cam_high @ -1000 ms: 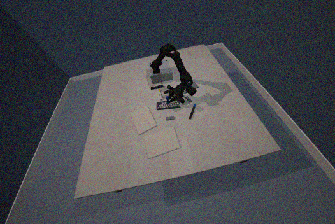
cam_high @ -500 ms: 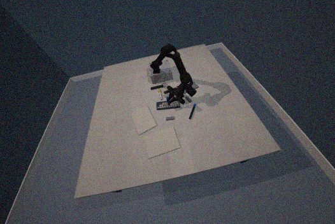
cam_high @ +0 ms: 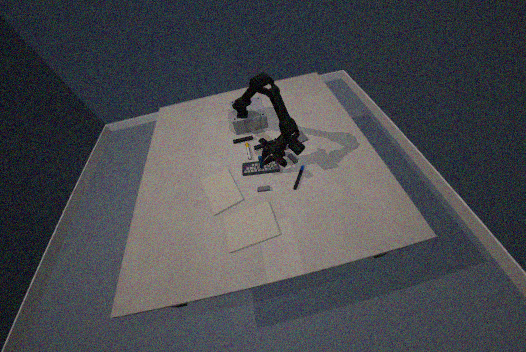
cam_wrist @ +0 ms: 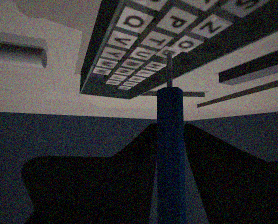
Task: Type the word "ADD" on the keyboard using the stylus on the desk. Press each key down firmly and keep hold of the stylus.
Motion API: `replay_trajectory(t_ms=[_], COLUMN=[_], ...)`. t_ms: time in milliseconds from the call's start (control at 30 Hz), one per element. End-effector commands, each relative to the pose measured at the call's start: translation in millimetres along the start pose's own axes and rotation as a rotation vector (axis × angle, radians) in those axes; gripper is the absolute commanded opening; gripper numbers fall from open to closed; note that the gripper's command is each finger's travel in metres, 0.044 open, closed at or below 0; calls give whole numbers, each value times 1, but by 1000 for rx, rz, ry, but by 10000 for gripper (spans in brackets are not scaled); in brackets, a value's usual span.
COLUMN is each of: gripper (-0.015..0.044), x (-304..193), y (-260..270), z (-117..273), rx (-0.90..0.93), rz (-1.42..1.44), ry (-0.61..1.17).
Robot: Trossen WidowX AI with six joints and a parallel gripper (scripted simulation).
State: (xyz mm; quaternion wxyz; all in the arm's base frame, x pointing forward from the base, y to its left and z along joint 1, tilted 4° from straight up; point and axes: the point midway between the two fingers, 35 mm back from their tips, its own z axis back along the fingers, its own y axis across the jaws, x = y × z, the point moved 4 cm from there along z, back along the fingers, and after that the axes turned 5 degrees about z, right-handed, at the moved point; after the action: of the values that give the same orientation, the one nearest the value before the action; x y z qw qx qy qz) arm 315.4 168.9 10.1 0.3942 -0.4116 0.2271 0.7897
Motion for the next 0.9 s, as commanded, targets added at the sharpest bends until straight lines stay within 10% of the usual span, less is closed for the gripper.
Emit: replay_trajectory(t_ms=[0, 867], gripper=[81, 81], x=[0, -29], y=[0, 4], z=[0, 17], rx=[-2, -5], rz=[-7, -16], ry=[3, -2])
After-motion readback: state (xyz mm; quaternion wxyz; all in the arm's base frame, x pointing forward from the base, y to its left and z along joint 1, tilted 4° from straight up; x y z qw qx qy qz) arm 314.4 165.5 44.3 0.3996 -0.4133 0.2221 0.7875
